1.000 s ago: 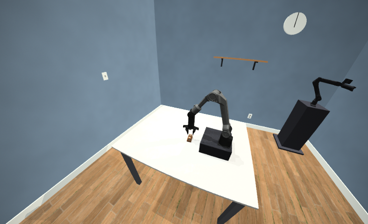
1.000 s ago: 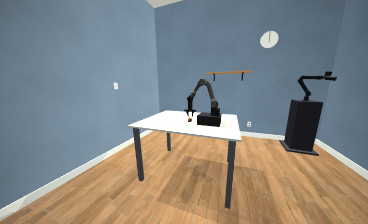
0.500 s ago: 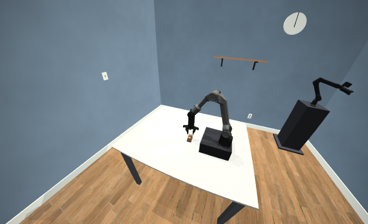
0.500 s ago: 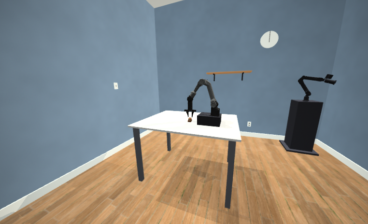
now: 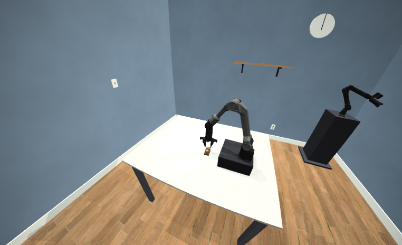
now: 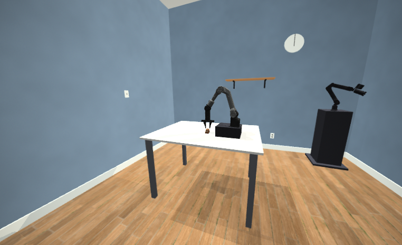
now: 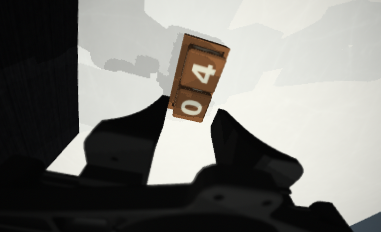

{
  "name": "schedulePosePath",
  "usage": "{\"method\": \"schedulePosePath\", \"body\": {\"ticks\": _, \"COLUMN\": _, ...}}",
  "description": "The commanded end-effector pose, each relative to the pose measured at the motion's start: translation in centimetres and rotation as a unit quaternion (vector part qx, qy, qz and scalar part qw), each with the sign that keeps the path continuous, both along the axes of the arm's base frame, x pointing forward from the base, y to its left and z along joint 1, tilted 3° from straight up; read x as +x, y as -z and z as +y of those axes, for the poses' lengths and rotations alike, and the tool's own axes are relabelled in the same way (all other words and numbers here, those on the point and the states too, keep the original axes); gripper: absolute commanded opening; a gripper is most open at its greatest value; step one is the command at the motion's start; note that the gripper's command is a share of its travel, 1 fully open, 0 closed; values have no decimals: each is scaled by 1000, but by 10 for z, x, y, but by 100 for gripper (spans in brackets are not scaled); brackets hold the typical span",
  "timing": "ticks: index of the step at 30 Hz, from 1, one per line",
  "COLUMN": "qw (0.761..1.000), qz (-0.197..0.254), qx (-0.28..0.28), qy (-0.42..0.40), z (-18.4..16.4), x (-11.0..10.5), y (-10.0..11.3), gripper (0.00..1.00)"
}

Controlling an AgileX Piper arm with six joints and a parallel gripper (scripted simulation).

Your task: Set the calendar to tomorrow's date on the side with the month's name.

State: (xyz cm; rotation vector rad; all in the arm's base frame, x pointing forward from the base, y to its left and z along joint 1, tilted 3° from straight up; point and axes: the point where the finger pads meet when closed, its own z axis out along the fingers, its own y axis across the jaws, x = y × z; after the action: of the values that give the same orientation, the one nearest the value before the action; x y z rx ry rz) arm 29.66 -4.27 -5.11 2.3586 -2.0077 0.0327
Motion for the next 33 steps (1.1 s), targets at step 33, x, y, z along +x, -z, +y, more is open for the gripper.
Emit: {"method": "schedulePosePath", "body": {"ticks": 33, "qw": 1000, "qz": 1, "qx": 0, "qy": 0, "z": -2, "x": -1, "y": 28, "gripper": 59}}
